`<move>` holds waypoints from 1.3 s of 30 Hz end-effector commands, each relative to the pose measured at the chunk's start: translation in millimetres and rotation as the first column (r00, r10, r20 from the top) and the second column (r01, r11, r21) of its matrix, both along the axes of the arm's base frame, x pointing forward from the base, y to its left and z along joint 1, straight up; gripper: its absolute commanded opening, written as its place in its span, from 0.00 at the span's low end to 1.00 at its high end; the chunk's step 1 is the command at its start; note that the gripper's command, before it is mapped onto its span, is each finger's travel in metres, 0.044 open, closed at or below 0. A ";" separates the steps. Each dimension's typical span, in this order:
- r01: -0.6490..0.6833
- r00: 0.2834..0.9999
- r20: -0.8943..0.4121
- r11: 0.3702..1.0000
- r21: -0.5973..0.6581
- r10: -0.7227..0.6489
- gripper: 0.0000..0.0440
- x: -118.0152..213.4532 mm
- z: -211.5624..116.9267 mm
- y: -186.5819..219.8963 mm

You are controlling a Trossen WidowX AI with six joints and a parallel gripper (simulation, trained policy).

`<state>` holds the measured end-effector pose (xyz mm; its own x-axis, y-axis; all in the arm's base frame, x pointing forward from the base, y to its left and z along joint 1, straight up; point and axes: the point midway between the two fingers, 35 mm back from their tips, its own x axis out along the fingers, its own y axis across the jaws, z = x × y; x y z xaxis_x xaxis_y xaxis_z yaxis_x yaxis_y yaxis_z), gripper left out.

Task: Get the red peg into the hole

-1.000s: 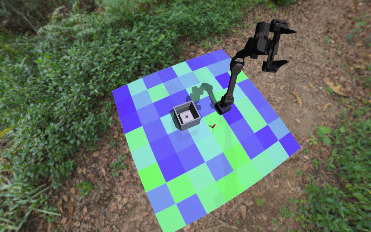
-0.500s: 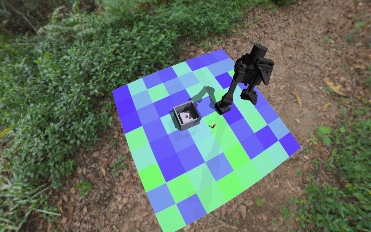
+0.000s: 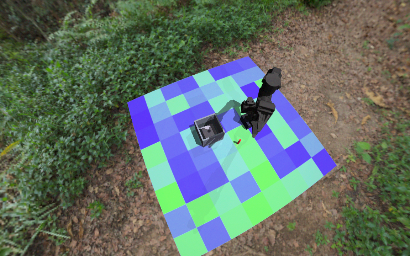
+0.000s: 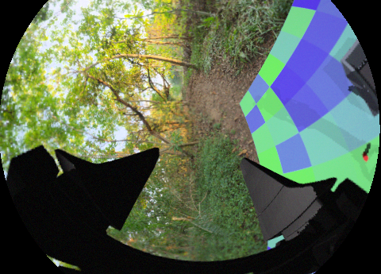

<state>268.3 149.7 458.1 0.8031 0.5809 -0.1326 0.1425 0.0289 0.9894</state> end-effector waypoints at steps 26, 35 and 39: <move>-0.002 0.733 -0.664 0.976 -0.217 -0.147 1.00 -4.4 -206.0 -42.1; -0.024 0.534 -0.825 0.972 -0.234 -0.186 1.00 -29.4 -251.8 -42.0; -0.036 0.442 -0.873 0.968 -0.248 -0.207 1.00 -41.1 -268.6 -39.2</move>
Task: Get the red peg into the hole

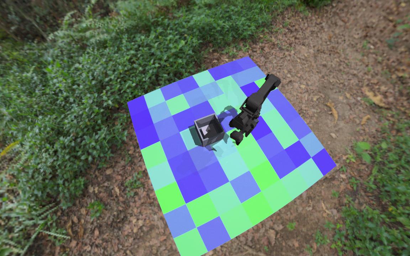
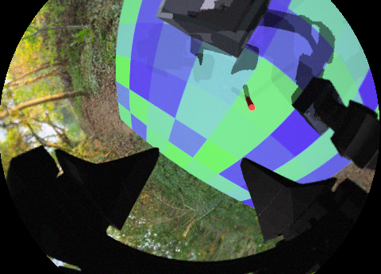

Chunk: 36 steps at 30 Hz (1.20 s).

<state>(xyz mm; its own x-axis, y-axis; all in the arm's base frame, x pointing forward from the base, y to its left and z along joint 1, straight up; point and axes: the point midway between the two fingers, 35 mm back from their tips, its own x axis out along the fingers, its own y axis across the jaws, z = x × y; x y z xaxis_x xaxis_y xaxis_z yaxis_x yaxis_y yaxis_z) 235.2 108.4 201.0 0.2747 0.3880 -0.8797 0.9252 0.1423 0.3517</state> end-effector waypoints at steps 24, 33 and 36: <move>-0.028 0.920 -0.384 0.966 -0.257 -0.076 1.00 -53.1 -94.1 -3.3; -0.039 0.913 -0.396 0.945 -0.326 -0.098 1.00 -54.6 -129.2 -12.9; -0.039 0.913 -0.393 0.939 -0.341 -0.105 0.98 -54.3 -138.9 -15.3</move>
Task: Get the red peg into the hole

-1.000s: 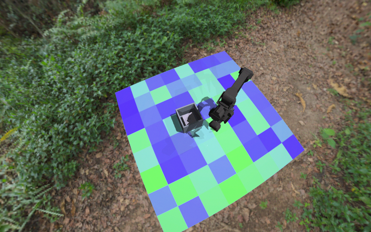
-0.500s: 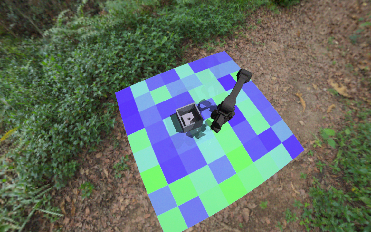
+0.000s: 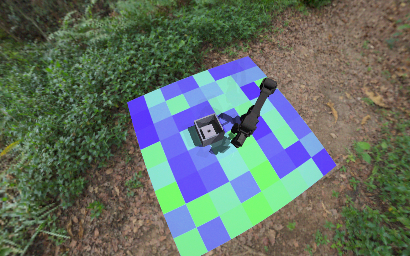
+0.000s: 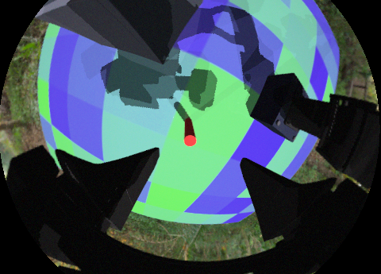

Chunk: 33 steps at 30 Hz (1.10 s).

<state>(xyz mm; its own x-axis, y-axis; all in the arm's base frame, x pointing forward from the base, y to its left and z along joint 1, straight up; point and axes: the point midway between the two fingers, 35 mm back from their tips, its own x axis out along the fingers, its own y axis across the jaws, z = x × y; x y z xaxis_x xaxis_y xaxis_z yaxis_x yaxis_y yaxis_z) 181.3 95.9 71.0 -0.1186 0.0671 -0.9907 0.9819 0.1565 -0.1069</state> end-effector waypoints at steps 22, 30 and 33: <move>0.014 0.999 0.032 0.998 -0.055 -0.012 0.45 7.3 -65.6 -4.3; -0.026 0.999 0.046 0.999 -0.032 0.027 0.03 15.1 -75.0 3.0; -0.015 0.997 0.072 1.000 -0.023 0.017 0.02 21.2 -70.5 2.8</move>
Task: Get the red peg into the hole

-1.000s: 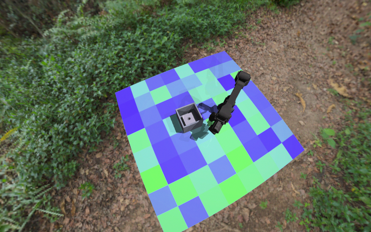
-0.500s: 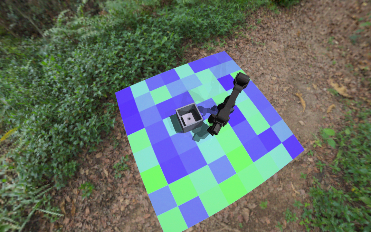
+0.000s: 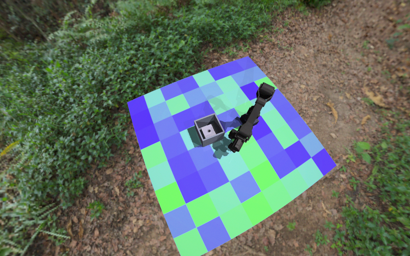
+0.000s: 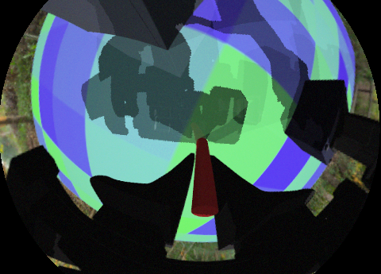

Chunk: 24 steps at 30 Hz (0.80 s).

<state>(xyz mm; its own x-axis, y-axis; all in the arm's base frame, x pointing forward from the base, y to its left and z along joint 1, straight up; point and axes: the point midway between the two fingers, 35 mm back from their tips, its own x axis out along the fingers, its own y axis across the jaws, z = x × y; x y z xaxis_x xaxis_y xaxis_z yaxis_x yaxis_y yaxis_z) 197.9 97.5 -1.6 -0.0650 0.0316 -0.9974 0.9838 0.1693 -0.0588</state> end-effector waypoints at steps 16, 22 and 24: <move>0.040 0.987 0.152 0.997 0.072 -0.051 0.00 30.2 44.6 2.4; 0.033 0.977 0.210 0.996 0.086 -0.050 0.00 42.0 68.0 -0.7; 0.029 0.973 0.228 0.996 0.085 -0.048 0.00 46.0 76.5 -3.0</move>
<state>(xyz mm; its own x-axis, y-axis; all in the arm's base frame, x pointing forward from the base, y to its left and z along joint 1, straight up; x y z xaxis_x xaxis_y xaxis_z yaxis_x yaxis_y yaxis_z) 238.9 97.5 64.4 0.1434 0.1116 -0.9833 0.9798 0.1236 0.1569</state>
